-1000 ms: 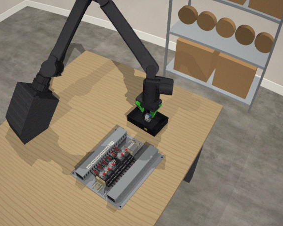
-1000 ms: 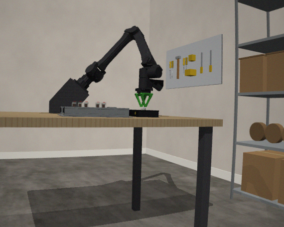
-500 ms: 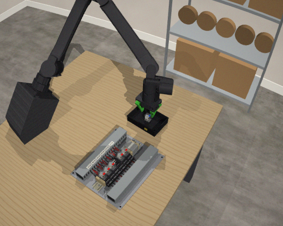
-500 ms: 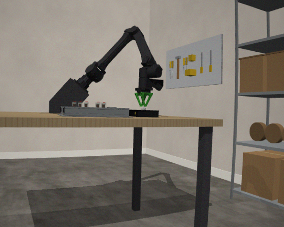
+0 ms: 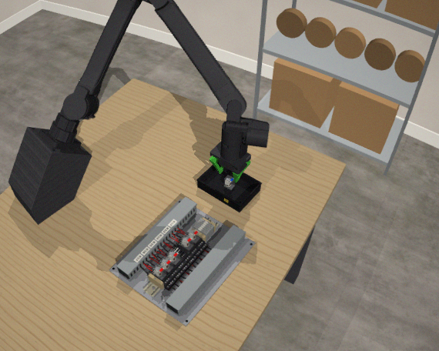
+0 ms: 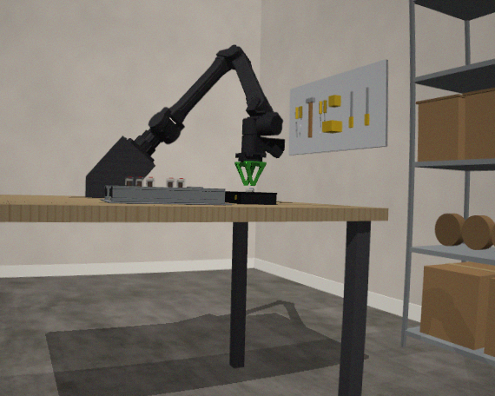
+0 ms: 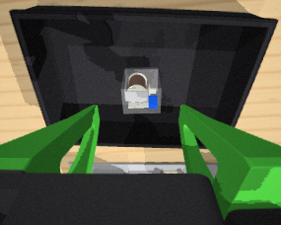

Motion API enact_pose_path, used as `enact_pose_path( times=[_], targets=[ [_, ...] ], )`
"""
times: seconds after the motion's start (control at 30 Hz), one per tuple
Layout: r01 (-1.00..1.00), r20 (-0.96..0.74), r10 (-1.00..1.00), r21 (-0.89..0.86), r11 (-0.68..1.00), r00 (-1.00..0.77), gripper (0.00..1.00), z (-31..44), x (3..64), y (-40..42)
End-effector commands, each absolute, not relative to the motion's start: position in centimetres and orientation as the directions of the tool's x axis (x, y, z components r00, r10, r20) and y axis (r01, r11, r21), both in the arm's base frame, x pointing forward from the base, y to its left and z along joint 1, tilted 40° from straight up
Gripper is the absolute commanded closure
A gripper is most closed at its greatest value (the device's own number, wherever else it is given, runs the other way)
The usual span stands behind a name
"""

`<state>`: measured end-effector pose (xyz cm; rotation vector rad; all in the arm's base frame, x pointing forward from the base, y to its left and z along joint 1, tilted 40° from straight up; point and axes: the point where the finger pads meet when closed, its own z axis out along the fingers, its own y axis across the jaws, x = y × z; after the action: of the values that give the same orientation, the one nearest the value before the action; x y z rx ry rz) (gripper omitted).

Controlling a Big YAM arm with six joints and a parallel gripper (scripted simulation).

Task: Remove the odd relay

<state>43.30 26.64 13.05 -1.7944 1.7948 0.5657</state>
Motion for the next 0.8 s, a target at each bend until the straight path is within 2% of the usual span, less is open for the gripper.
enact_pose_path(
  times=[0.0, 0.37, 0.77],
  targets=[
    [-0.990, -0.650, -0.758, -0.133, 0.039, 0.057, 0.41, 16.2, 45.1, 26.3],
    [-0.990, -0.651, -0.757, -0.137, 0.041, 0.058, 0.41, 16.5, 45.1, 26.0],
    [-0.989, -0.650, -0.758, -0.144, 0.043, 0.061, 0.41, 20.4, 44.6, 22.8]
  ],
)
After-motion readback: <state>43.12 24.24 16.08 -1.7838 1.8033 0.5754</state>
